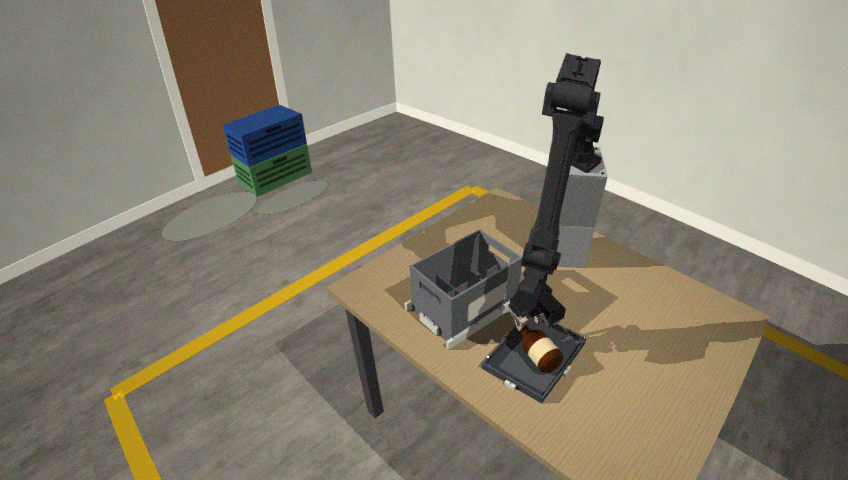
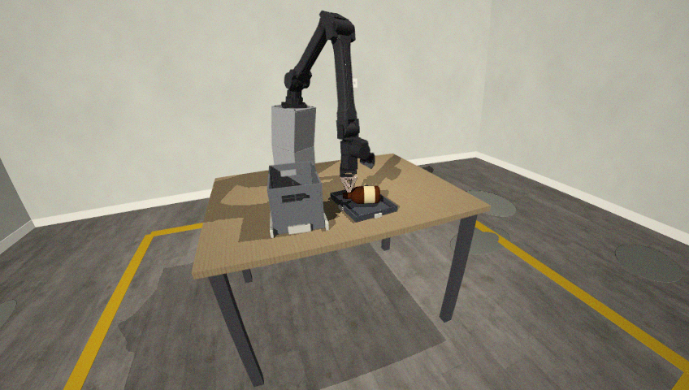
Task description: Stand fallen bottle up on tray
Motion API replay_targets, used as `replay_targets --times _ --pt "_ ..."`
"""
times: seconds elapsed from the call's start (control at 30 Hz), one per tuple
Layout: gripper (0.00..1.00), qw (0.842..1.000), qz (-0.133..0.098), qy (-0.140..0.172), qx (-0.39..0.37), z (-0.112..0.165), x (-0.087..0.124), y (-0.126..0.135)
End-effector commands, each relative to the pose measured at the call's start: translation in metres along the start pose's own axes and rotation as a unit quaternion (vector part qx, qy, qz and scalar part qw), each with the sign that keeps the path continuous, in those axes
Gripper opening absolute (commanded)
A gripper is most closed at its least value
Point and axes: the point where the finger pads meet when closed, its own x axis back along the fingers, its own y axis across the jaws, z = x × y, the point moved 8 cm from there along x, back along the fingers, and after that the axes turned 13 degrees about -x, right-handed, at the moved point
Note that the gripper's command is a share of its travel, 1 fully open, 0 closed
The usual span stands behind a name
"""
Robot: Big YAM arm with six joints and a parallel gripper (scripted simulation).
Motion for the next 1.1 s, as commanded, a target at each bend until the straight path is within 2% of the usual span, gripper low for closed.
replay_targets --times 0.0,0.73,1.07 --pt "0.61 1.000 0.003 -0.003 0.000 -0.007 -0.003 0.001" --pt "0.61 1.000 0.005 -0.005 0.000 -0.007 -0.013 0.001" --pt "0.61 1.000 0.005 -0.005 -0.001 -0.007 -0.024 0.001"
